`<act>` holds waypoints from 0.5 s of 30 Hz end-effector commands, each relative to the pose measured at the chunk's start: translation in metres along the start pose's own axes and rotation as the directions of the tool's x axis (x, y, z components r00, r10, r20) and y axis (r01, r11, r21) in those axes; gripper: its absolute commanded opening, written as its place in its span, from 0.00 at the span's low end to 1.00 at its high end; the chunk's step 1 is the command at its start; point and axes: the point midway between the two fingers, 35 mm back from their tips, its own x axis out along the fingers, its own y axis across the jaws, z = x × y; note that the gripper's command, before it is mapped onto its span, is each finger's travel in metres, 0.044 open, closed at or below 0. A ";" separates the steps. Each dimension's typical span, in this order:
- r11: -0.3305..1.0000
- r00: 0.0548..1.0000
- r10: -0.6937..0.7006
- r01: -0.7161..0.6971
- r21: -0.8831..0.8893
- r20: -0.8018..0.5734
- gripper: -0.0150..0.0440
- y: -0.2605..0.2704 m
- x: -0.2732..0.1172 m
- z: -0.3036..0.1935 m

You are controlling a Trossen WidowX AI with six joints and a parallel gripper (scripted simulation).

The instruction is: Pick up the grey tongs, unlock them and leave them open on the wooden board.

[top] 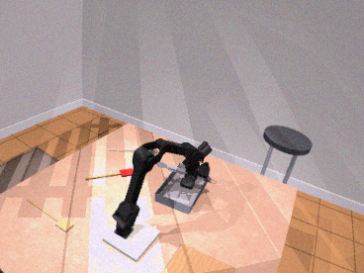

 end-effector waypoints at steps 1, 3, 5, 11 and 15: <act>1.000 1.000 -0.002 0.002 0.004 0.003 0.00 0.003 -0.002 0.001; 1.000 1.000 -0.017 0.017 0.005 0.002 0.00 0.004 -0.002 0.001; 0.999 0.999 -0.037 0.037 0.007 0.001 0.00 0.005 -0.001 0.002; 0.995 0.995 -0.099 0.099 0.013 -0.001 0.00 0.008 0.001 0.003; 0.990 0.990 -0.140 0.140 0.015 -0.002 0.00 0.009 0.003 0.004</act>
